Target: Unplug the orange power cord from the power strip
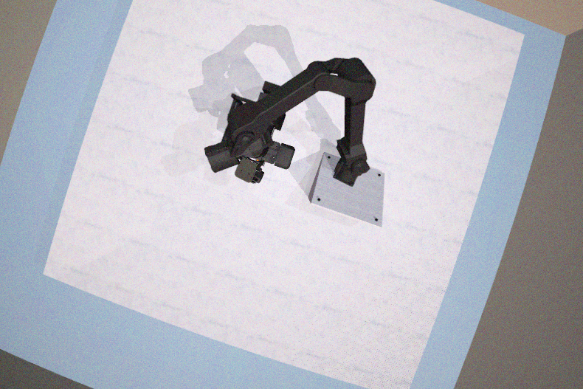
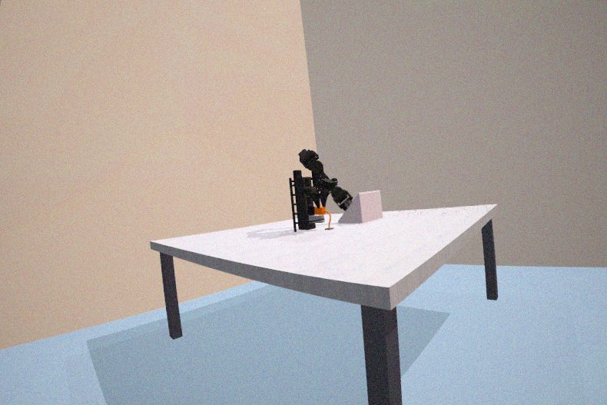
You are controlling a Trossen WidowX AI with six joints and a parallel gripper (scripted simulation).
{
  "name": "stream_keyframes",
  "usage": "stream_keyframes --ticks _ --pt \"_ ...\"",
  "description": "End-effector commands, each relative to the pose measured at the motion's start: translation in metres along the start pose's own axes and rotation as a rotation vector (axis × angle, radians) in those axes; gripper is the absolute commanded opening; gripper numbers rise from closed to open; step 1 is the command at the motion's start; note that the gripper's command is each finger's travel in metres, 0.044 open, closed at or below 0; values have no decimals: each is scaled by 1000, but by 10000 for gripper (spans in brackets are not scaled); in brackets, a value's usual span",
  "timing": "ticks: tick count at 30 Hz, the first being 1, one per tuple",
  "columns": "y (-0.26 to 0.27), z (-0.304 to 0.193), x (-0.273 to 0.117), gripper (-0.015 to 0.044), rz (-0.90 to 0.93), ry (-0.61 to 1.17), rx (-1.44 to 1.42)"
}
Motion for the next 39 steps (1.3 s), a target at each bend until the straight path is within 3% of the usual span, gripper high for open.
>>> stream_keyframes --ticks 1,5,13,39 --pt "0 -1 3 160 0 3 -1" --pt "0 0 1 55 1 0 0" --pt "0 0 1 2 1 0 0" --pt "-5 37 -2 0 -1 -3 -1"
Point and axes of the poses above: the point midway between the two fingers, 35 mm back from their tips, its own x axis out along the fingers, its own y axis across the jaws, z = x × y, the point moved 5 cm from there along -x, back along the fingers, and after that the axes turned 4 degrees about -x, right-handed, at the moved point
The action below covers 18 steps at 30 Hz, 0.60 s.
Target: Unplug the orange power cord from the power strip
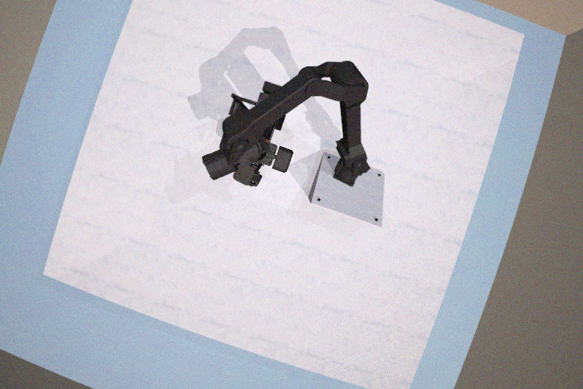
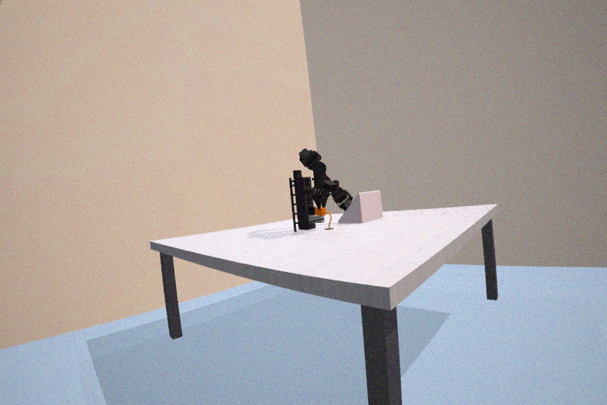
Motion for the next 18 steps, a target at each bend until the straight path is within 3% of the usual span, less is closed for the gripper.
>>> stream_keyframes --ticks 1,3,18 --pt "0 29 -10 0 -12 -71 -12" --pt "0 32 -11 0 -12 -71 -12" --pt "-2 27 -8 394 -12 -67 -12"
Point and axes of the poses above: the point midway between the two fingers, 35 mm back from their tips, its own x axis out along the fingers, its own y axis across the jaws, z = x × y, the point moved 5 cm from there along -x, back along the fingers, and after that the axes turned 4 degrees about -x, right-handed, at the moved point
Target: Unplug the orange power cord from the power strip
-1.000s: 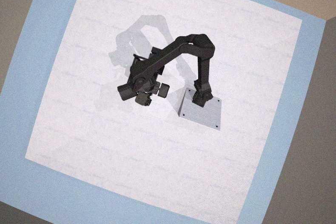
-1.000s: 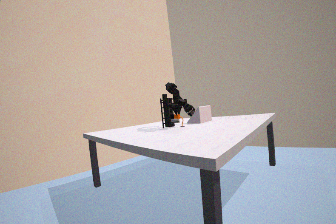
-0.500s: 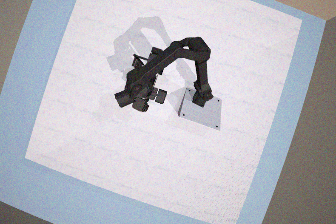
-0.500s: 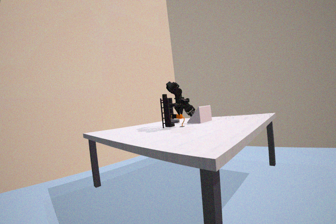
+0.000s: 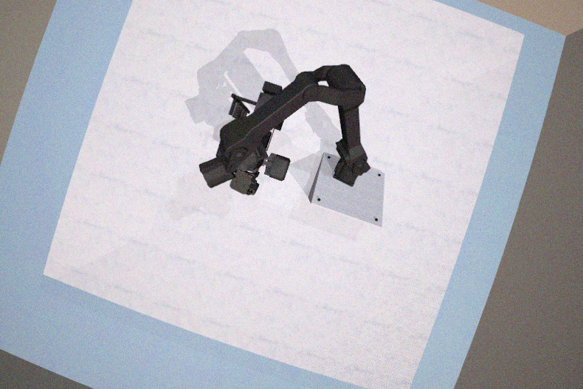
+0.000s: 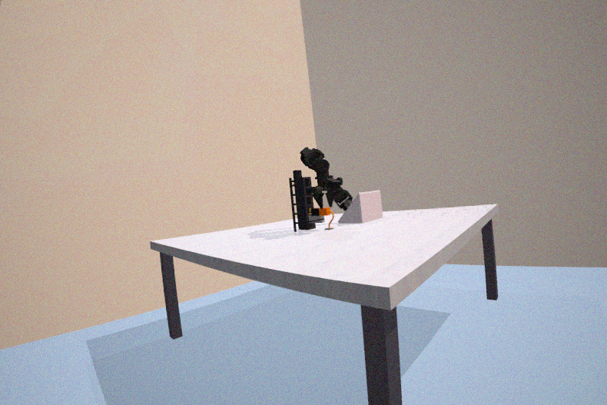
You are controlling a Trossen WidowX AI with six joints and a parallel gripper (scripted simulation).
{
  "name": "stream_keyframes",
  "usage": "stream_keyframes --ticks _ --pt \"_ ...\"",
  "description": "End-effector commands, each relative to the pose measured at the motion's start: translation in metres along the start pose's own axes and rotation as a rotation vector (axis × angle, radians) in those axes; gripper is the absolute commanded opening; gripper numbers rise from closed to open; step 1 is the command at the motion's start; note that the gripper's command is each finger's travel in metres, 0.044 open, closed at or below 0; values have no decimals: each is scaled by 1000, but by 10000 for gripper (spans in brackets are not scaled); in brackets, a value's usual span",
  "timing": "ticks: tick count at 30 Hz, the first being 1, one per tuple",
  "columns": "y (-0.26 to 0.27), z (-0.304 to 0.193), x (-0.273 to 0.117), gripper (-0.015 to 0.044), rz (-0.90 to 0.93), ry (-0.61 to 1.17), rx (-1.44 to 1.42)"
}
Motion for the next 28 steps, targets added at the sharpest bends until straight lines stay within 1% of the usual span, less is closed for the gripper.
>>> stream_keyframes --ticks 1,2,5,7,28 --pt "-2 12 -3 420 -4 0 -1" --pt "-3 20 -5 440 -4 -1 -1" --pt "-4 50 -11 440 -4 -3 -1" --pt "-4 59 -12 440 -4 -3 -1" --pt "-4 59 -12 440 -4 -3 -1"
Point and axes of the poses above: the point midway between the two fingers, 35 mm back from their tips, its own x axis out along the fingers, its own y axis across the jaws, z = x × y, the point moved 5 cm from there along -x, back along the fingers, and after that the axes turned 4 degrees about -x, right-handed, at the moved point
